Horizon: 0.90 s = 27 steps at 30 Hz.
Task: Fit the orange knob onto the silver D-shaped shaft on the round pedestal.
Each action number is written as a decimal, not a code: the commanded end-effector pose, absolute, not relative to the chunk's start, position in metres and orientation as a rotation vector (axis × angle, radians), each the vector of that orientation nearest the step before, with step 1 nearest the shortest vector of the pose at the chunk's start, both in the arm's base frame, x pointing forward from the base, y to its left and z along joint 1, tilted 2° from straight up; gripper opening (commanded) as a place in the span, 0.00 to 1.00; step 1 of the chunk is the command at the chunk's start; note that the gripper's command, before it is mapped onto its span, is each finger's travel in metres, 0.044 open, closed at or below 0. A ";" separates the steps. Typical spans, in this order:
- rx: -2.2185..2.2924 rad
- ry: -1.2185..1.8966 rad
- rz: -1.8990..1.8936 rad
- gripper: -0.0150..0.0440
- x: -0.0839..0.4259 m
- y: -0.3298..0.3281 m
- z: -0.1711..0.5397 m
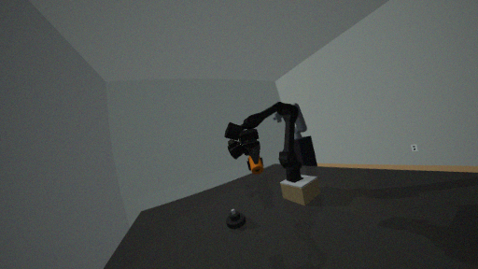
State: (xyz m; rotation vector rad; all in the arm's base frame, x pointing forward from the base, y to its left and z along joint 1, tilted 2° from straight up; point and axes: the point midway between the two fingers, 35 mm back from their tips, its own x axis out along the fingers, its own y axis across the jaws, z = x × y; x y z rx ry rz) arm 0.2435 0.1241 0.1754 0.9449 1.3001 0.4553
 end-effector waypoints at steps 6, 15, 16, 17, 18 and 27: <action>0.993 1.259 0.529 0.25 0.243 0.124 0.177; 1.011 1.257 0.533 0.25 0.243 0.122 0.173; 1.011 1.257 0.533 0.25 0.243 0.122 0.173; 1.011 1.257 0.533 0.25 0.243 0.122 0.173; 1.011 1.257 0.533 0.25 0.243 0.122 0.173; 1.011 1.257 0.533 0.25 0.243 0.122 0.173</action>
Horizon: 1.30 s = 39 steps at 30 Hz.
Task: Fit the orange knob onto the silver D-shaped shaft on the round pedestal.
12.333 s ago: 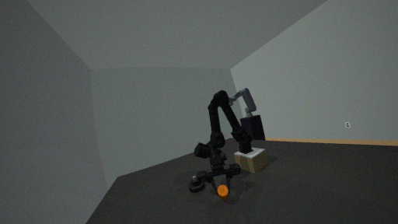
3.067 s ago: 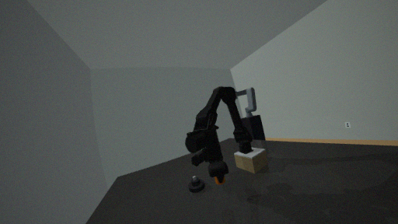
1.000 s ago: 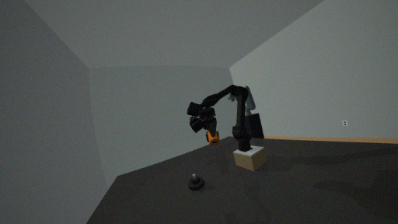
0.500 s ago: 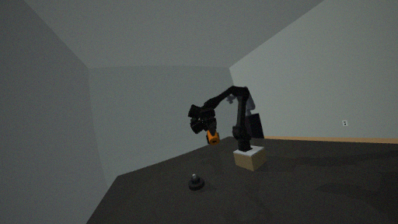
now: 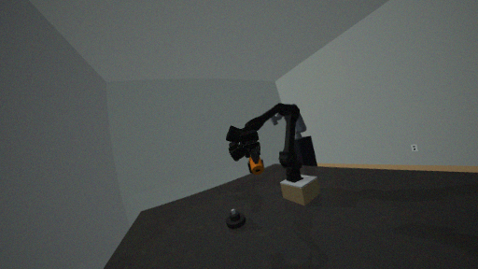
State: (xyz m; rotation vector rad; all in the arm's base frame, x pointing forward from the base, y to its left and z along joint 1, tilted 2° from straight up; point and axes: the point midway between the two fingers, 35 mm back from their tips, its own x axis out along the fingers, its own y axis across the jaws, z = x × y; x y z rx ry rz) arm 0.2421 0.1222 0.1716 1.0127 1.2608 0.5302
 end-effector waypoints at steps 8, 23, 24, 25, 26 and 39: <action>1.011 1.257 0.533 0.25 0.243 0.122 0.173; 0.972 1.274 0.502 0.25 0.243 0.125 0.164; 0.959 1.282 0.487 0.25 0.243 0.125 0.163; 0.943 1.292 0.469 0.25 0.243 0.126 0.161; 0.926 1.302 0.449 0.25 0.244 0.126 0.159; 0.684 1.428 0.183 0.25 0.246 0.135 0.132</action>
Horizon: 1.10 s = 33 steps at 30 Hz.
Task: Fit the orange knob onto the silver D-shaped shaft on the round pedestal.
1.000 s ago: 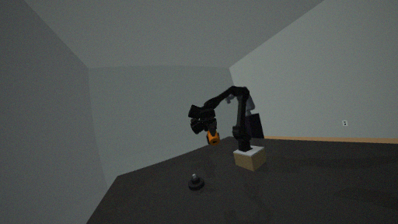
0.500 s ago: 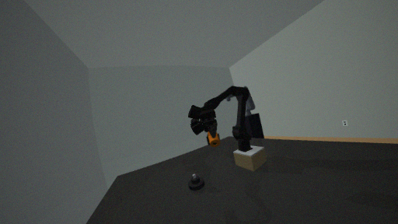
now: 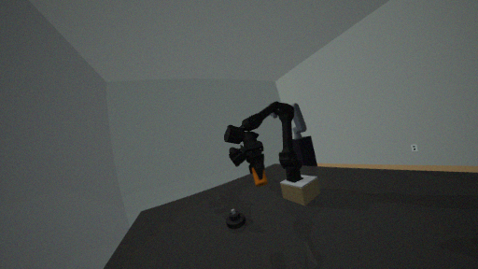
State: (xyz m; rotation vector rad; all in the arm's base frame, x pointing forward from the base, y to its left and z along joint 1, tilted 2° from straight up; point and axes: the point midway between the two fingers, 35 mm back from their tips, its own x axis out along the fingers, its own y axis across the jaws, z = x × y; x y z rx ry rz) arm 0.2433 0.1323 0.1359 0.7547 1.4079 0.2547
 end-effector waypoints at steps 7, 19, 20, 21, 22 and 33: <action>0.554 1.481 0.044 0.25 0.248 0.140 0.118; 0.336 1.549 -0.182 0.25 0.250 0.148 0.094; 0.319 1.553 -0.200 0.25 0.250 0.149 0.092; 0.301 1.557 -0.218 0.25 0.251 0.150 0.090; 0.282 1.561 -0.236 0.25 0.251 0.150 0.088; 0.265 1.562 -0.255 0.25 0.257 0.155 0.043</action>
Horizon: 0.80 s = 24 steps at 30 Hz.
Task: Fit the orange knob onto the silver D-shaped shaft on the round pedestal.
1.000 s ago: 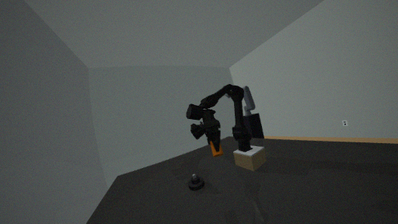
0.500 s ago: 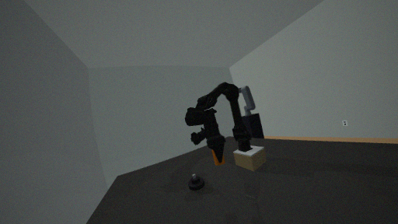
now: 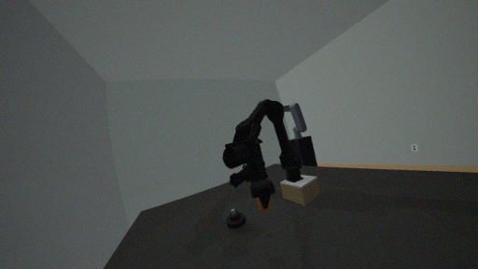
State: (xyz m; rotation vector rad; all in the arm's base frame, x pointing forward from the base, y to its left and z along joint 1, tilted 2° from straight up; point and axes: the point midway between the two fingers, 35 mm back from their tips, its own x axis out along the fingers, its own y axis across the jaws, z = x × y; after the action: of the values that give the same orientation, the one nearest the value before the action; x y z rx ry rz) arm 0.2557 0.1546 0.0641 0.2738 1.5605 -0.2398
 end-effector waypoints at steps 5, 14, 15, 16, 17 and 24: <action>0.263 1.561 -0.258 0.25 0.259 0.157 0.015; 0.260 1.560 -0.262 0.25 0.260 0.158 -0.029; 0.259 1.560 -0.263 0.25 0.260 0.158 -0.033; 0.259 1.560 -0.263 0.25 0.260 0.159 -0.037; 0.259 1.560 -0.264 0.25 0.259 0.159 -0.041; 0.258 1.560 -0.264 0.25 0.257 0.159 -0.047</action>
State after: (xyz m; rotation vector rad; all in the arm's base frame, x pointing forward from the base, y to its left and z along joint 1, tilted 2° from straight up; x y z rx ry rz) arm 0.2567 0.1585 -0.0449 0.2545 1.5700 -0.2630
